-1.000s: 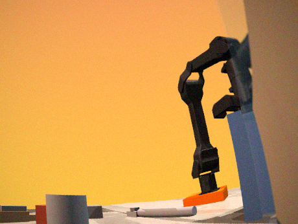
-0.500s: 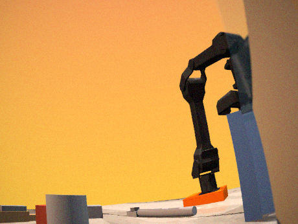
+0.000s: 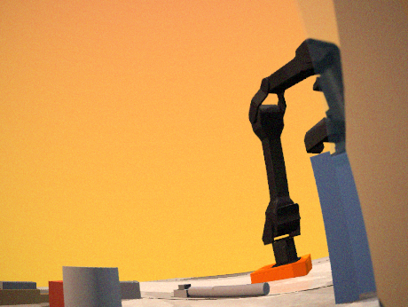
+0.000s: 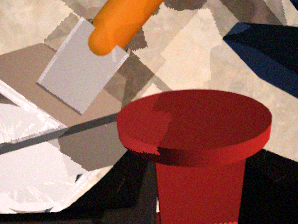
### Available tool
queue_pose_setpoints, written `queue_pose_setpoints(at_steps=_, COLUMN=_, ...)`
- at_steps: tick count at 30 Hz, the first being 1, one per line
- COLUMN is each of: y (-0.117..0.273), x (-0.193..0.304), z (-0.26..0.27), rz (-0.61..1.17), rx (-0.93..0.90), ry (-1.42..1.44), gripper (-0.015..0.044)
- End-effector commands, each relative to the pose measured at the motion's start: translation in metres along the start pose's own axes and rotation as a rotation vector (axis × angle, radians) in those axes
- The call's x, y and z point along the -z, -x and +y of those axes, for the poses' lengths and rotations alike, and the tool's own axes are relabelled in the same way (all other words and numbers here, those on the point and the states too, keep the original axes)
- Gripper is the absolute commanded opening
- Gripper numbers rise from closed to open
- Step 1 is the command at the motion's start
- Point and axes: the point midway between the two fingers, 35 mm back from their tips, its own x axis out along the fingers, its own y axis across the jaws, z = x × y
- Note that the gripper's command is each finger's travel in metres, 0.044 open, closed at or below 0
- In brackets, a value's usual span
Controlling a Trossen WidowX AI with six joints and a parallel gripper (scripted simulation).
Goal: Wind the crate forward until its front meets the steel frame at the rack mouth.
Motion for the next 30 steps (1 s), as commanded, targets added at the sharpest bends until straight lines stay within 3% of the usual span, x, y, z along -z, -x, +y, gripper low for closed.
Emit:
queue_pose_setpoints(at_steps=1, y=0.0, x=-0.013, z=0.005, rz=-0.02, rx=-0.007, ry=0.0, gripper=0.0)
queue_pose_setpoints(at_steps=30, y=0.001, x=-0.038, z=0.02, rz=-0.022, rx=-0.009, ry=0.0, gripper=0.0)
